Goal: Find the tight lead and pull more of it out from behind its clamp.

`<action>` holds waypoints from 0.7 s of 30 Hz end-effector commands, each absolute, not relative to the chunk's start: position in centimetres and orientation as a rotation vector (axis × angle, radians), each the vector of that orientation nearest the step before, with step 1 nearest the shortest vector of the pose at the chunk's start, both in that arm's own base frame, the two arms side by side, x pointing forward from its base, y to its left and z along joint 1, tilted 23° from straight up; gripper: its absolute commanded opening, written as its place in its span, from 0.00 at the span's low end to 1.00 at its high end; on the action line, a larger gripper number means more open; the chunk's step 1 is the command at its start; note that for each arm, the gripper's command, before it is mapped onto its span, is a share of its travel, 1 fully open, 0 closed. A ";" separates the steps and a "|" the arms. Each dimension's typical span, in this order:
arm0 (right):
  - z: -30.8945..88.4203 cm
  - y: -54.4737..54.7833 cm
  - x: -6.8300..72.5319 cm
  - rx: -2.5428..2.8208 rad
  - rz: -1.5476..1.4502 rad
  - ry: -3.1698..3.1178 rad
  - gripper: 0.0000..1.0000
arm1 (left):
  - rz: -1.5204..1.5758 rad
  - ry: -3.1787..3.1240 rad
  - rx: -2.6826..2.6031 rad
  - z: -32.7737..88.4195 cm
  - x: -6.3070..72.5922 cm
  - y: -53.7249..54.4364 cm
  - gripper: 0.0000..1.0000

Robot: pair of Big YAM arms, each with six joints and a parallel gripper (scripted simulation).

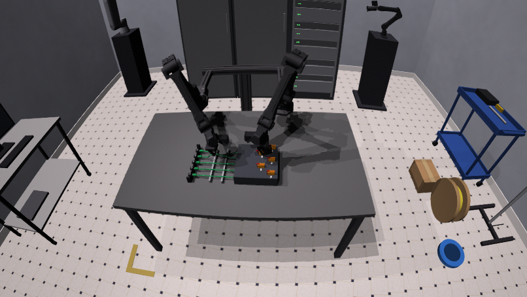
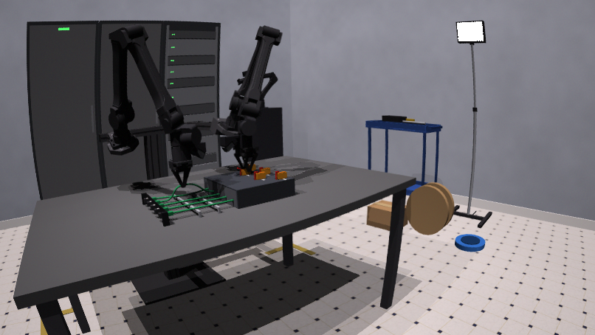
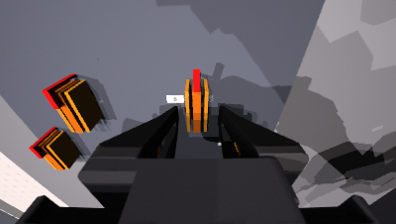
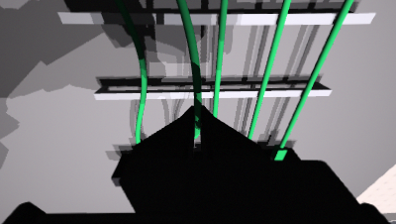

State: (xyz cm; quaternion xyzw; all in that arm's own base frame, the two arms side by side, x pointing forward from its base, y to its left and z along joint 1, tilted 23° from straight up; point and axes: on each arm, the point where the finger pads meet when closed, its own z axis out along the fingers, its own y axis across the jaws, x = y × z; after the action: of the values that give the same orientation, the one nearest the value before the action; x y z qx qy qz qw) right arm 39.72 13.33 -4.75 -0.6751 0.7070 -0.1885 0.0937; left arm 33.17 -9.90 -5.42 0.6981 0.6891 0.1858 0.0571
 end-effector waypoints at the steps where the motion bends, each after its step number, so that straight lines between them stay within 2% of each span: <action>1: -5.0 12.7 41.6 -1.980 -0.578 2.113 0.00 | 0.565 2.073 2.107 -4.4 33.2 -10.5 0.40; 10: -6.5 13.3 43.7 -2.012 -0.567 2.134 0.00 | 0.575 2.064 2.088 -3.0 32.1 -11.1 0.40; 12: -6.9 13.3 43.9 -2.018 -0.564 2.139 0.00 | 0.581 2.048 2.061 -1.6 33.6 -12.0 0.62; 21: -7.8 13.2 44.0 -2.041 -0.555 2.156 0.00 | 0.583 2.040 2.047 3.4 33.1 -13.0 0.64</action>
State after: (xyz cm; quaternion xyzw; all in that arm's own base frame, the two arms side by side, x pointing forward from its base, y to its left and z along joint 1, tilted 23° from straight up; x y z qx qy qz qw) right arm 43.38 13.68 -7.49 -0.6737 0.7122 -0.1847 0.0688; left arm 32.65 -12.08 1.27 0.6964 0.6852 0.1948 0.0863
